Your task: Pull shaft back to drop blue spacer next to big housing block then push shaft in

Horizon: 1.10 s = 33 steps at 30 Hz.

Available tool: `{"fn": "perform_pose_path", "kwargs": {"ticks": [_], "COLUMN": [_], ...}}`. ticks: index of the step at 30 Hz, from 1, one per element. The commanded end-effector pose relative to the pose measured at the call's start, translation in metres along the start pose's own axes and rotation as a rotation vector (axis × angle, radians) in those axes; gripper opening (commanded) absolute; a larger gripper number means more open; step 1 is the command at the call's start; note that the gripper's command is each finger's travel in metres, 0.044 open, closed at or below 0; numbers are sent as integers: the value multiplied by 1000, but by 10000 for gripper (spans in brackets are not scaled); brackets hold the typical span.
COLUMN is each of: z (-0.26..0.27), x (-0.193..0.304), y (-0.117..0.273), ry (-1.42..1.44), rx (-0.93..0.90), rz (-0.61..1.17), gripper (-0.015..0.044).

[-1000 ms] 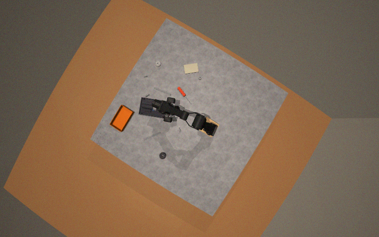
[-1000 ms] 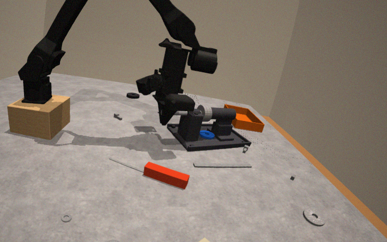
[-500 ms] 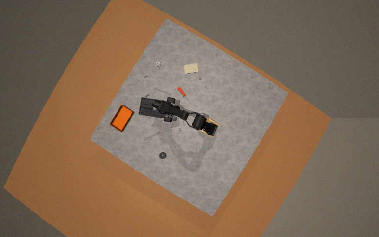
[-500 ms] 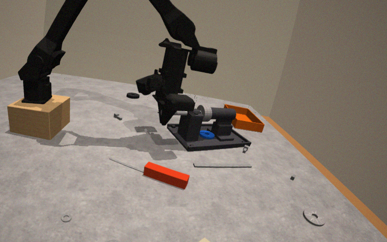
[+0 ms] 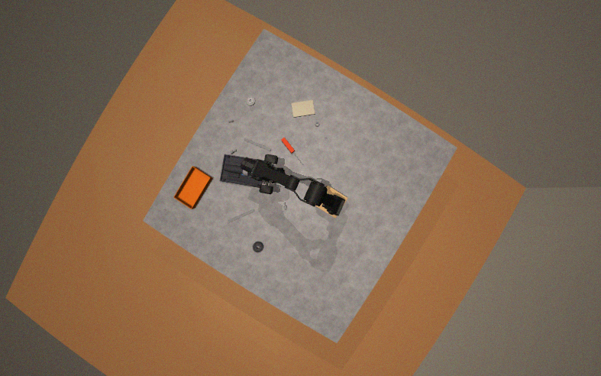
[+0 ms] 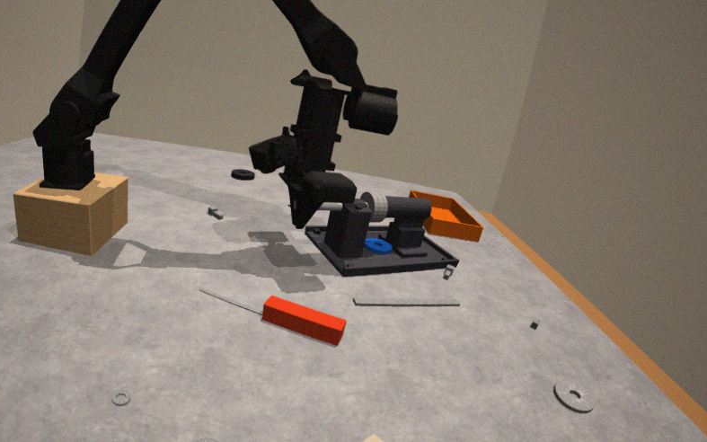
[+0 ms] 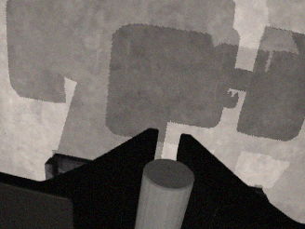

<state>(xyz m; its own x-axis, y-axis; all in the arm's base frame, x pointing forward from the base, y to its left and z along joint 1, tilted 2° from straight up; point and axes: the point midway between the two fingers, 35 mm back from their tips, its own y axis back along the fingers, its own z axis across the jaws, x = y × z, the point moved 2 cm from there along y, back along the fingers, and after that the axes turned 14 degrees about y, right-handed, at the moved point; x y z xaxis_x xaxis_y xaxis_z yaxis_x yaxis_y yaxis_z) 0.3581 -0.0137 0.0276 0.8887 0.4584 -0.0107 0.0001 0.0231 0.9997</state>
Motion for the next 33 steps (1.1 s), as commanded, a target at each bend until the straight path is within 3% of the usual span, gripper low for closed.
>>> {"fn": "perform_pose_path", "kwargs": {"ticks": [1, 33], "z": [0, 1], "x": [3, 6], "y": [1, 1], "ry": [-1, -1], "rx": [0, 0], "rz": [9, 9], "gripper": [0, 0]}}
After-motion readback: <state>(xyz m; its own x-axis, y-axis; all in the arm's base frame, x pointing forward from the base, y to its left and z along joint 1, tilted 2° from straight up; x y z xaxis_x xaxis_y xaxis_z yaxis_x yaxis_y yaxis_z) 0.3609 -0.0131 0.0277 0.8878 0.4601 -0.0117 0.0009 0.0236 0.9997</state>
